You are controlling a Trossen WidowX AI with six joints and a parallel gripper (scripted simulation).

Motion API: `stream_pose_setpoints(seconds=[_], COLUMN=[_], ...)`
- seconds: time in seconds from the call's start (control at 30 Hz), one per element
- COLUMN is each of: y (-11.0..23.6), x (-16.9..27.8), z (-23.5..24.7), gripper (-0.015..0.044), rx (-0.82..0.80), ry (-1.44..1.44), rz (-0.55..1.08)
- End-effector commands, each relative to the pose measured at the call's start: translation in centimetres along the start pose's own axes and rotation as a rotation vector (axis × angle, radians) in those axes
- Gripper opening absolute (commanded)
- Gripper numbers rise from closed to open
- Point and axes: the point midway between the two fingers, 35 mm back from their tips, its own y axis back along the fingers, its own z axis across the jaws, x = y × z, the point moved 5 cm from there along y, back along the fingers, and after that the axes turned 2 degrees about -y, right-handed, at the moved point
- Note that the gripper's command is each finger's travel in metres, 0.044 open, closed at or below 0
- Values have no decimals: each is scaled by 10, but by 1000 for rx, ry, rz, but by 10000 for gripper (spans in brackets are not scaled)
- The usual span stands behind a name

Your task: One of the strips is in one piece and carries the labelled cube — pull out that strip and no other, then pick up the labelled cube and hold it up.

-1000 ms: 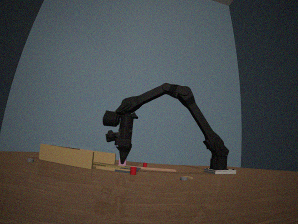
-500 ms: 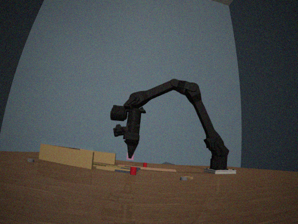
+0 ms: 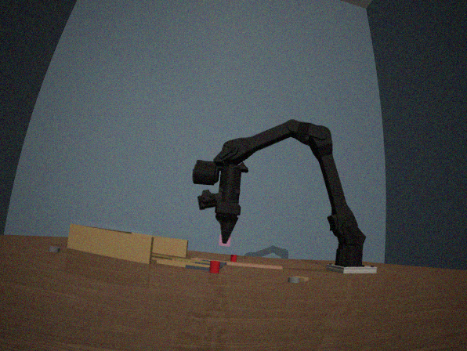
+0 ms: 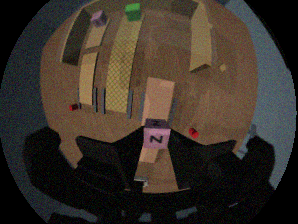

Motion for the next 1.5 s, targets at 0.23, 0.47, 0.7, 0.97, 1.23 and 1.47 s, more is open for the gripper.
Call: stream_pose_setpoints(seconds=[0.23,0.47,0.7,0.97,1.23,1.47], y=[-1,6,35,35,35,35], x=[40,45,45,45,45,45], z=[4,4,4,4,4,4], gripper=[0,0,0,0,0,0], rx=[1,1,1,1,1,1], ry=[-2,-2,-2,-2,-2,-2], rz=[3,3,3,3,3,3])
